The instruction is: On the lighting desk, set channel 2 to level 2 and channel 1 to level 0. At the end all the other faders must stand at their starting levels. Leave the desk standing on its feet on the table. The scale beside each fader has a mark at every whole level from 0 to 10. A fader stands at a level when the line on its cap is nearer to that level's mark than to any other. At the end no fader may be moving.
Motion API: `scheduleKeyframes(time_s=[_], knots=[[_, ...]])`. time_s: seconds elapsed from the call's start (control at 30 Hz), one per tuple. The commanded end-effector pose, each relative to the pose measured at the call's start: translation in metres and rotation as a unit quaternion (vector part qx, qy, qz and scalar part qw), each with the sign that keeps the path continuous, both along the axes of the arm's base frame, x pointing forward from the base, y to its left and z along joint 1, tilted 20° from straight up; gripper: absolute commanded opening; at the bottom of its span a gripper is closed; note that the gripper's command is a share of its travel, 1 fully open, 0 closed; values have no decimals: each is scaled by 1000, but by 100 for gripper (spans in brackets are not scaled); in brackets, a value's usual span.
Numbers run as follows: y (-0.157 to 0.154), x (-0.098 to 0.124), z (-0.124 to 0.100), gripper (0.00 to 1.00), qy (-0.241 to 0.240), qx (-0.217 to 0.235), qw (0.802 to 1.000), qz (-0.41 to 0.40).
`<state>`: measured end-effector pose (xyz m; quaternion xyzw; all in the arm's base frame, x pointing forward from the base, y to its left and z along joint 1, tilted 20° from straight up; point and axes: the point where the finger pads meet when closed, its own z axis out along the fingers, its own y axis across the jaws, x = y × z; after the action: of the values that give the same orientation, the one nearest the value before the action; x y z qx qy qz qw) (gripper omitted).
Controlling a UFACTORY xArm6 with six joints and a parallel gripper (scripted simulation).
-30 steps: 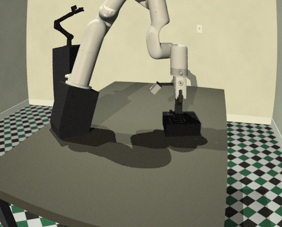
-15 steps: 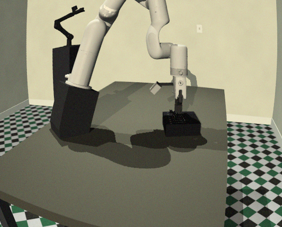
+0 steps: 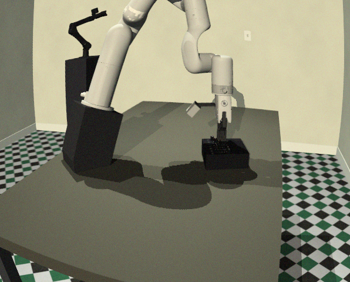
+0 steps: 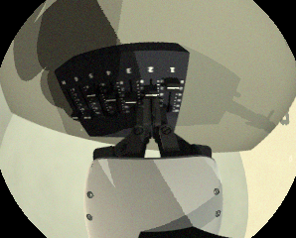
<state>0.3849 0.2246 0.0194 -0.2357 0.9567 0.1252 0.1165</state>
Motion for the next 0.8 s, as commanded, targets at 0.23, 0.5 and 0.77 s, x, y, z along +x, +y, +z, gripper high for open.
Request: scheduleKeyframes(time_s=[0.23, 0.5, 0.77], knots=[[2, 5, 3, 0, -1, 1, 1000, 0], [2, 5, 4, 0, -1, 1, 1000, 0], [-3, 2, 20, 0, -1, 1, 1000, 0]])
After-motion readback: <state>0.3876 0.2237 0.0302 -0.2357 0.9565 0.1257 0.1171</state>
